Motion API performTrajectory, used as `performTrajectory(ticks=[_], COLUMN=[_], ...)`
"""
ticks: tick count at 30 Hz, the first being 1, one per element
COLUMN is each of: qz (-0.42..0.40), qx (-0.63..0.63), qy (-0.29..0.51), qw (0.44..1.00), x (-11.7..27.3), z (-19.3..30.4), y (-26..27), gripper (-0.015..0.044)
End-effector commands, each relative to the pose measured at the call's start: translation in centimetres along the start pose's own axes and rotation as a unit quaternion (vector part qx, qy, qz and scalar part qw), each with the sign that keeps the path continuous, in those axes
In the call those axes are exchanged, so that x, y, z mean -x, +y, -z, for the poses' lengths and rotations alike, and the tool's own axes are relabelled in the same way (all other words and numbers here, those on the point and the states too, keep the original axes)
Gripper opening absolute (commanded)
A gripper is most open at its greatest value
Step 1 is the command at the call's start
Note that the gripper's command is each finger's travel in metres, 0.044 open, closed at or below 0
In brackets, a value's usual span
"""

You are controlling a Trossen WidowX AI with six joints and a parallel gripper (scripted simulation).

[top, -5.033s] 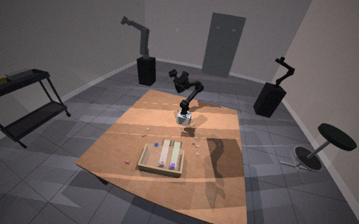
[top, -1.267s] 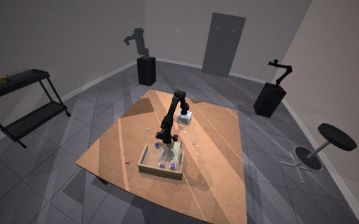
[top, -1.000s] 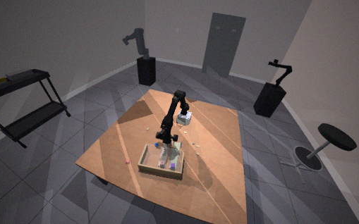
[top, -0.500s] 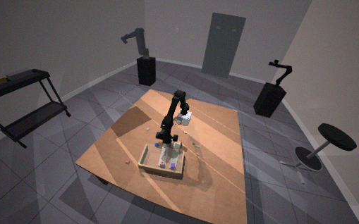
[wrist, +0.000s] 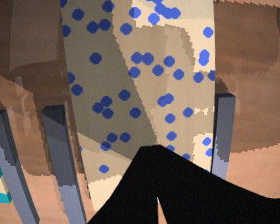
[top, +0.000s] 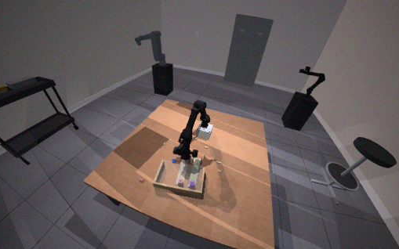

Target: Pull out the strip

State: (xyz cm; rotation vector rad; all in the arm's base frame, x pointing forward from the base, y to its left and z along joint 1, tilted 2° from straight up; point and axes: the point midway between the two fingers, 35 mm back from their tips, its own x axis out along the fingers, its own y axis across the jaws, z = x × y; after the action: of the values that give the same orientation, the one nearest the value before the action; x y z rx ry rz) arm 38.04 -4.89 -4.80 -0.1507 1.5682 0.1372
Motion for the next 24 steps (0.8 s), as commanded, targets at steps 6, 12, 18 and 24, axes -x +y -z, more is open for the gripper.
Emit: performTrajectory(ticks=[6,12,18,24], qz=[-0.001,-0.001,-0.001,-0.001], qx=[0.003,0.003,0.003,0.003], qy=[0.0,0.0,0.0,0.0], qw=[1.0,1.0,1.0,1.0], x=[-0.25,-0.31,-0.35,-0.38], z=[-0.02,-0.04,0.05,0.94], y=[0.02,0.01,0.01,0.0], gripper=[0.0,0.0,0.0,0.0])
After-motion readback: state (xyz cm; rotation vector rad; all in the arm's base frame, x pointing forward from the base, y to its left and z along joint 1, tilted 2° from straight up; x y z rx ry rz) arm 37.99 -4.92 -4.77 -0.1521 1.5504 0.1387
